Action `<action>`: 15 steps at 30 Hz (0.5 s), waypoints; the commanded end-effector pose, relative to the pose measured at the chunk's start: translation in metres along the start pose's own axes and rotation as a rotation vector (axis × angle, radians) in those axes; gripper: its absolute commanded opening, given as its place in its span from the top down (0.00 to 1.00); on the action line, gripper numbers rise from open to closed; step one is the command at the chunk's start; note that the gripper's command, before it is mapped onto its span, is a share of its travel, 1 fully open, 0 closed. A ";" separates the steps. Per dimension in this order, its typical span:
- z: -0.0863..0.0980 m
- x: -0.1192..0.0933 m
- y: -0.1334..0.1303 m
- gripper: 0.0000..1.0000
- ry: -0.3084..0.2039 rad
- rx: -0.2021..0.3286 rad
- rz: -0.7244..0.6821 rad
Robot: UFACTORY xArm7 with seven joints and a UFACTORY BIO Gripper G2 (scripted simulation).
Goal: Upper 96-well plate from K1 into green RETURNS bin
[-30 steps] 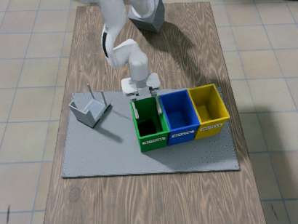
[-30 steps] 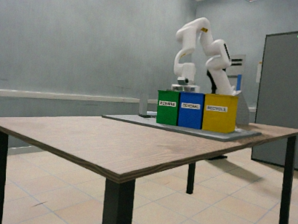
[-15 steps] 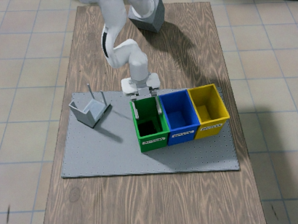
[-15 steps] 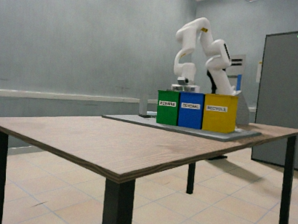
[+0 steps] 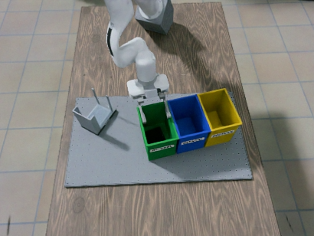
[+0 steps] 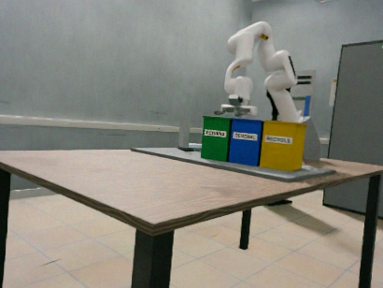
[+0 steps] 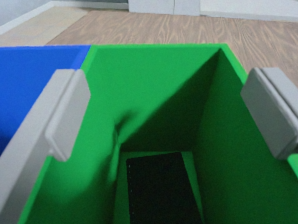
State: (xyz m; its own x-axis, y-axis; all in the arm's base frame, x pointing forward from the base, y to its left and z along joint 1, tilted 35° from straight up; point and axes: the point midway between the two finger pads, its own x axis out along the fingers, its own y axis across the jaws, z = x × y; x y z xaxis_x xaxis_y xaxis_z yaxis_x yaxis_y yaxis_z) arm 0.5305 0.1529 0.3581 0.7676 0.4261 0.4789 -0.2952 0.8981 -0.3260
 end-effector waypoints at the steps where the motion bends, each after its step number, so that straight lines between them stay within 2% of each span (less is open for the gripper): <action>1: 0.009 0.001 0.000 0.82 -0.001 0.000 0.000; 5: 0.015 0.001 0.000 0.82 -0.001 0.000 0.000; 15: 0.015 0.001 0.000 0.82 -0.001 0.000 0.000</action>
State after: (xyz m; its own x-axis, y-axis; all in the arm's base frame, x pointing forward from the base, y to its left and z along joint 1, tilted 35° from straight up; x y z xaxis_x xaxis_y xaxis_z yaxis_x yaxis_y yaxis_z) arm 0.5225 0.1543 0.3696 0.7679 0.4263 0.4781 -0.2957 0.8980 -0.3258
